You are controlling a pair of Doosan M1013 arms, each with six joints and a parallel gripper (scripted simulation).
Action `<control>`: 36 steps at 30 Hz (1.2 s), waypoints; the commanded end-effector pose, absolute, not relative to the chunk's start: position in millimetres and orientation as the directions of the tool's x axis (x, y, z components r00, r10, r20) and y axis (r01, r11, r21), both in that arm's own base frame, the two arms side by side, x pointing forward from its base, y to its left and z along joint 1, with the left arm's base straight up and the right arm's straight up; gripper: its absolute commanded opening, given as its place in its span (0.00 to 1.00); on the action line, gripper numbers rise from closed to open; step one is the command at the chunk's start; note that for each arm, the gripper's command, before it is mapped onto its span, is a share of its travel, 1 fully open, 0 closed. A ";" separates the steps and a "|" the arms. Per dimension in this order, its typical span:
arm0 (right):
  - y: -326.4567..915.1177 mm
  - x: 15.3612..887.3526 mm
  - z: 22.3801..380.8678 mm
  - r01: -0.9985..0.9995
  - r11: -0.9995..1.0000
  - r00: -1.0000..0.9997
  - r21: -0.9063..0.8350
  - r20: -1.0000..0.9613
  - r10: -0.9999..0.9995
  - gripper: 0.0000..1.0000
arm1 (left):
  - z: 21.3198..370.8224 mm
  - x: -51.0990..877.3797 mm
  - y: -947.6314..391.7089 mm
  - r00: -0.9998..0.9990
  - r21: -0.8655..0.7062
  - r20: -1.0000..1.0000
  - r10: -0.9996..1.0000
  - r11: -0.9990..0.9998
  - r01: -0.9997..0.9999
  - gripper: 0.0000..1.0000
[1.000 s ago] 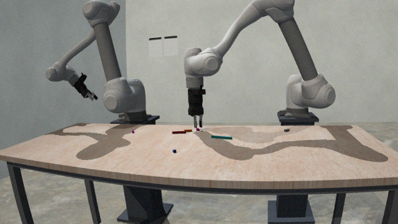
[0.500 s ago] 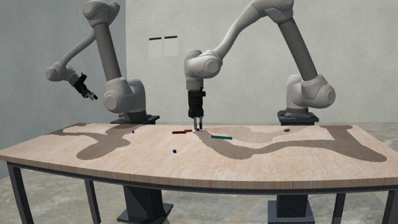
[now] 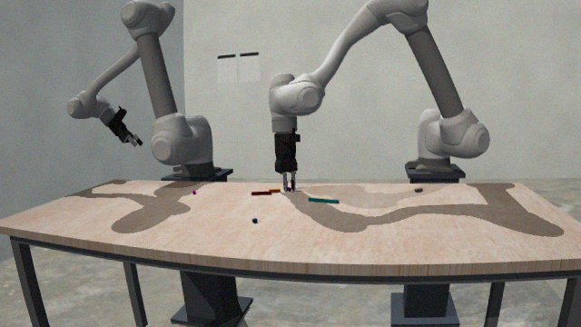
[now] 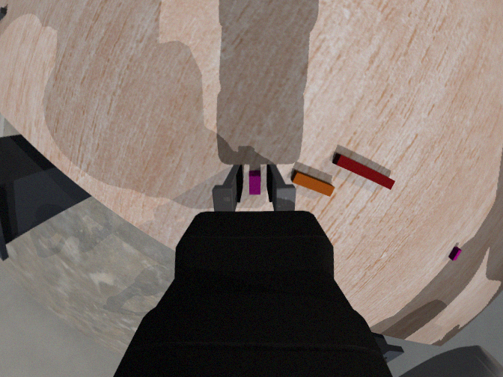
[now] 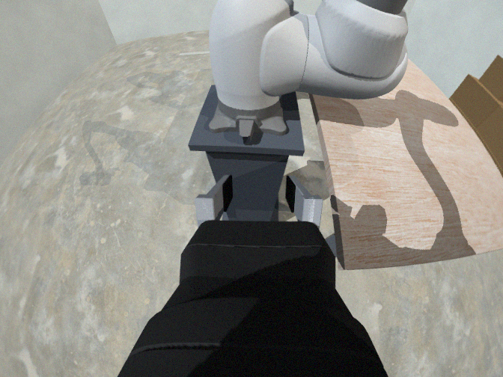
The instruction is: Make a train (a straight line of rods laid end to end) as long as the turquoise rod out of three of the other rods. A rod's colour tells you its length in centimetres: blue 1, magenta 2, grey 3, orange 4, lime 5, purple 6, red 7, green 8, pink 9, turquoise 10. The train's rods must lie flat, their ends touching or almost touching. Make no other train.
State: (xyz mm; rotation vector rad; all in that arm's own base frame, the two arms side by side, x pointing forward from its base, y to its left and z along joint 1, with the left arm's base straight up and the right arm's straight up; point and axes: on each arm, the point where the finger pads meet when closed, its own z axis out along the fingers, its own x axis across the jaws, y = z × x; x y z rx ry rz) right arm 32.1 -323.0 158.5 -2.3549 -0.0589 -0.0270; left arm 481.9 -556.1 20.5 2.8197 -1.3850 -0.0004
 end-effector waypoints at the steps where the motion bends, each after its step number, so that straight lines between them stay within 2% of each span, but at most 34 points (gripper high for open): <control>1: -323.2 32.2 158.8 0.051 -0.706 0.999 -0.706 0.038 0.034 1.00 | 21.6 482.3 -556.5 0.611 0.000 0.002 -0.792 -0.611 -0.792 0.54; 30: -323.2 32.2 158.8 0.051 -0.706 0.999 -0.706 0.038 0.034 1.00 | 21.6 482.3 -556.5 0.611 0.000 0.002 -0.792 -0.611 -0.792 0.54; 31: -323.2 32.2 158.8 0.051 -0.706 0.999 -0.706 0.038 0.034 1.00 | 21.6 482.3 -556.5 0.611 0.000 0.002 -0.792 -0.611 -0.792 0.24; 36: -323.2 32.2 158.8 0.051 -0.706 0.999 -0.706 0.038 0.034 1.00 | 21.6 482.3 -556.5 0.611 0.000 0.002 -0.792 -0.611 -0.792 0.24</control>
